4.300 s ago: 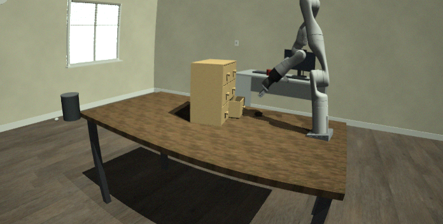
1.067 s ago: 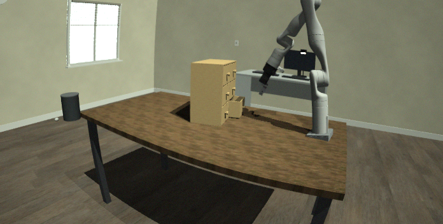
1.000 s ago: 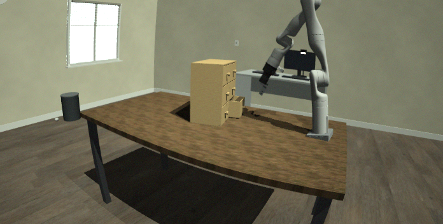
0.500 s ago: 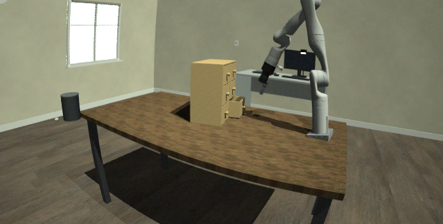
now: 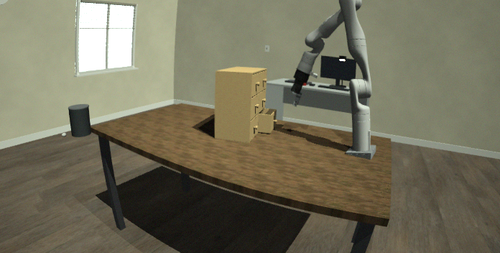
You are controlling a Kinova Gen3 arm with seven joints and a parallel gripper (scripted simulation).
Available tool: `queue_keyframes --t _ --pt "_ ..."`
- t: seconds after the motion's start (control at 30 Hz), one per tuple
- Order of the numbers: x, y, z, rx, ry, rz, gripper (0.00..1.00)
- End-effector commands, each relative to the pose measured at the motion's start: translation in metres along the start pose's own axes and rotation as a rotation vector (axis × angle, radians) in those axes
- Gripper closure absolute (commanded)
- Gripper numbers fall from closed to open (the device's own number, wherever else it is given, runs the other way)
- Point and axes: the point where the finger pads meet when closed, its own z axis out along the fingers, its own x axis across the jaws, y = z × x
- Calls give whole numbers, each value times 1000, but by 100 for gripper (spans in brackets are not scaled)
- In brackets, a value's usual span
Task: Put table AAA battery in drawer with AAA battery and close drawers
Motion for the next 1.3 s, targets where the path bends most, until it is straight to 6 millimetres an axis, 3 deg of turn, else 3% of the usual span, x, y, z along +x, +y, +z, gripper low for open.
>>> queue_keyframes --t 0.0,1.27 --pt "1 3 0 6 3 -4 0" --pt "0 6 -8 160 2 -4 0"
